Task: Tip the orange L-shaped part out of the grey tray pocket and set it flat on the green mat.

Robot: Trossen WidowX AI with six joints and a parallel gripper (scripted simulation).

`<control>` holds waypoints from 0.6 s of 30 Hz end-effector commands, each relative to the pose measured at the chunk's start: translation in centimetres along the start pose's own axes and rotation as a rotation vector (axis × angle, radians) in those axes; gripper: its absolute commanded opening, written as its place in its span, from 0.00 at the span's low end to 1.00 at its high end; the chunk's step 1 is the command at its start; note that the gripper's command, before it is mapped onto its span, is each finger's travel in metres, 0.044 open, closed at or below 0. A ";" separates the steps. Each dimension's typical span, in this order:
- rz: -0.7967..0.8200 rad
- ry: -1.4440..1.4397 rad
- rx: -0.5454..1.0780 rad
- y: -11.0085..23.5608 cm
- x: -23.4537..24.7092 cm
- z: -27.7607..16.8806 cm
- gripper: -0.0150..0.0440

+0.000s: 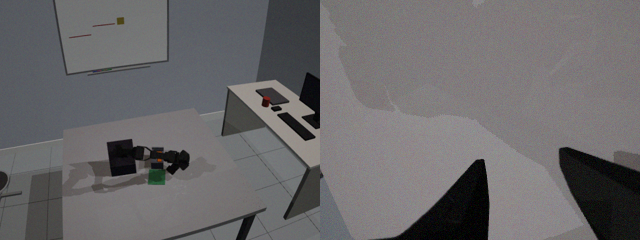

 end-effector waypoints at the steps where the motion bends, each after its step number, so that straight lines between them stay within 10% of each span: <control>1: -0.097 0.102 0.099 -0.2 2.4 -5.4 0.56; 18: -0.572 0.805 0.103 5.2 5.0 -25.0 0.56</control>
Point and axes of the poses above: the point midway between the two fingers, 35 mm back from their tips, its own y axis back along the fingers, its own x axis across the jaws, z = x × y, the point moved 2 cm from there along y, back along the fingers, and after that the axes turned 1 degree about -y, right-handed, at the moved point
